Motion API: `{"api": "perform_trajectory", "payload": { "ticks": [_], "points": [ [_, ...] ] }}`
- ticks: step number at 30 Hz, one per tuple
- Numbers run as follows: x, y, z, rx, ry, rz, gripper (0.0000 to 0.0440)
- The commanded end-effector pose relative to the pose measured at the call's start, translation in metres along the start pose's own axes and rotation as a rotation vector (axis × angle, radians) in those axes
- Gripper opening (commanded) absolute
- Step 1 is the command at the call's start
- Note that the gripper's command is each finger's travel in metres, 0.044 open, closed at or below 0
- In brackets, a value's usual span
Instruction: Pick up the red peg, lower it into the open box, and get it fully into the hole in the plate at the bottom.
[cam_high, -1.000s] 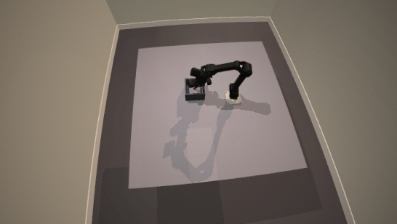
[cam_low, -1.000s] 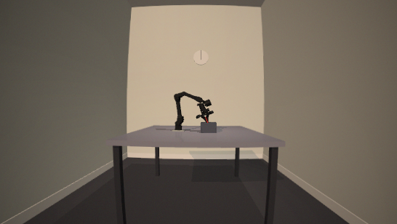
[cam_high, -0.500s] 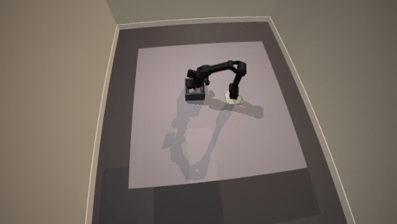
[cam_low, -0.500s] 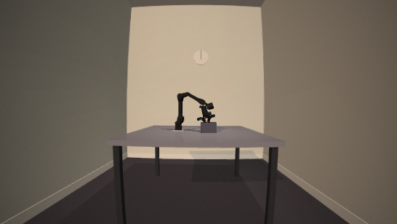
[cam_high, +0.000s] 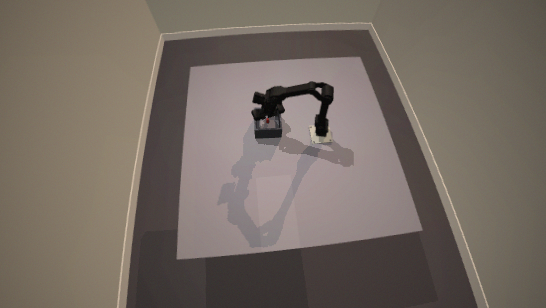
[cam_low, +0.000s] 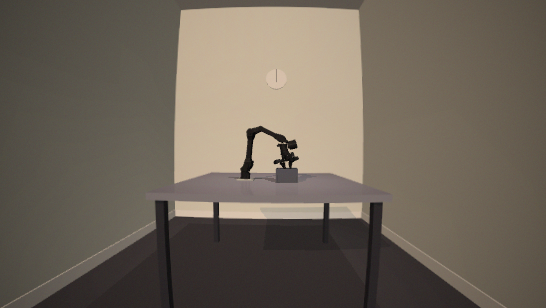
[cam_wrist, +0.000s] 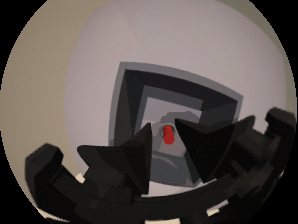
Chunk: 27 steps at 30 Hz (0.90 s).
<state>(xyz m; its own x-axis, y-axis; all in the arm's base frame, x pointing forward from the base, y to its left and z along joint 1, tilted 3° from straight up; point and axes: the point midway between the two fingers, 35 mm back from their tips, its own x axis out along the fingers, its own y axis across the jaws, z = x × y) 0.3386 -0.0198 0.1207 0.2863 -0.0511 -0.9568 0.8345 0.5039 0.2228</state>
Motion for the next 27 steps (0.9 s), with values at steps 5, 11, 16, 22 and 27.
{"api": "perform_trajectory", "payload": {
  "ticks": [5,11,16,22,27],
  "points": [
    [-0.001,0.004,0.013,-0.023,0.005,-0.015,0.0166],
    [-0.001,0.004,0.023,-0.033,0.010,-0.034,0.0170],
    [0.001,0.002,0.032,-0.034,0.015,-0.051,0.0173],
    [0.002,-0.001,0.042,-0.030,0.021,-0.071,0.0177],
    [0.001,-0.006,0.052,-0.024,0.017,-0.087,0.0182]
  ]
}}
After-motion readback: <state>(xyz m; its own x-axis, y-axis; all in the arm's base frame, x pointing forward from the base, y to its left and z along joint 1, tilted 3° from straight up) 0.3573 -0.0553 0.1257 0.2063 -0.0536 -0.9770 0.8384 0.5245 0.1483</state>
